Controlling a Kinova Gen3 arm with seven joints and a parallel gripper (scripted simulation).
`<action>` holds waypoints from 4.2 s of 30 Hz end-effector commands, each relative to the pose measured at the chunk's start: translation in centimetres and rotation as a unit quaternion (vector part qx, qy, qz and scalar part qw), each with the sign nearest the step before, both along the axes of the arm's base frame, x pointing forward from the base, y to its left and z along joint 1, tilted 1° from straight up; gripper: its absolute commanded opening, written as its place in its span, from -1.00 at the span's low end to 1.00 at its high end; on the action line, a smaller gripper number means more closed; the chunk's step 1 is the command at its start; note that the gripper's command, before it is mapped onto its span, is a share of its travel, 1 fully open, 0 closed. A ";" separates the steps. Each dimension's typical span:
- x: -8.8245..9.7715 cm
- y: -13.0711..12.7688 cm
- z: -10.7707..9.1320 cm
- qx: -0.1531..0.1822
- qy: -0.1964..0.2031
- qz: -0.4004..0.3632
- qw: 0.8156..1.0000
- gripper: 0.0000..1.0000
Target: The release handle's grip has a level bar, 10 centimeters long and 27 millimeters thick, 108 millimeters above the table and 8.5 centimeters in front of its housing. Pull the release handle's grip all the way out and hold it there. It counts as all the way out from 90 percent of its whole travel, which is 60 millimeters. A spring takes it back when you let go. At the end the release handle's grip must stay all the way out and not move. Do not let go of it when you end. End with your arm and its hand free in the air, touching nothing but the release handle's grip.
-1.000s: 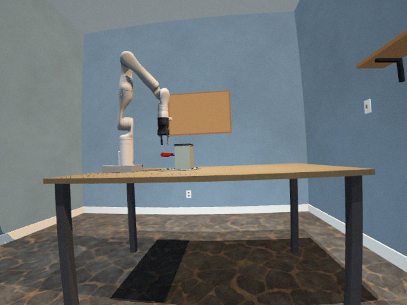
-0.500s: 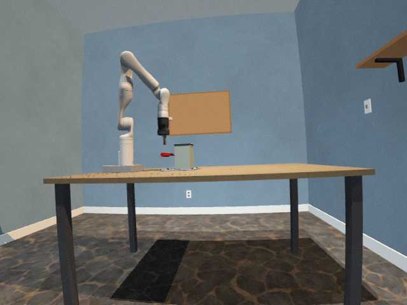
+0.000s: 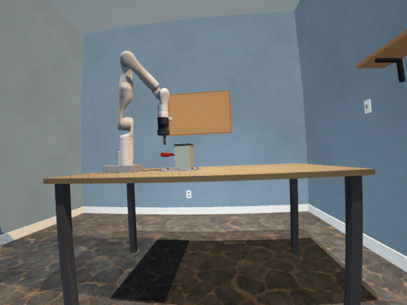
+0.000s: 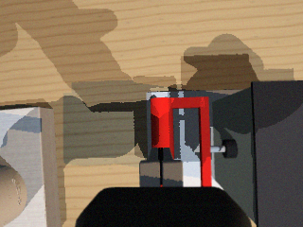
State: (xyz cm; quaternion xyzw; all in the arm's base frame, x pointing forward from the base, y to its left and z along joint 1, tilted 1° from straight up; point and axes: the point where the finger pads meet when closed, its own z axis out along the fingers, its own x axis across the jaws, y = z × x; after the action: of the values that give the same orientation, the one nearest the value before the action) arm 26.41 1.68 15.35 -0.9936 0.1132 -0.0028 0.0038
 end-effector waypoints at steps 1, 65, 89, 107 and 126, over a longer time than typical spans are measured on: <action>0.1 0.0 0.0 -0.001 -0.003 0.006 1.000 -1.00; 0.0 0.0 -0.7 -0.002 -0.003 0.007 1.000 0.96; 0.1 0.0 -3.8 -0.002 -0.003 0.007 1.000 0.96; 0.2 0.0 -4.8 -0.002 -0.003 0.006 1.000 0.96; 0.2 0.0 -4.8 -0.002 -0.003 0.006 1.000 0.96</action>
State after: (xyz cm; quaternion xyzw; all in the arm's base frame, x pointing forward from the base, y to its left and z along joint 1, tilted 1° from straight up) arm 26.64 1.72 10.68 -0.9945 0.1048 -0.0050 0.0025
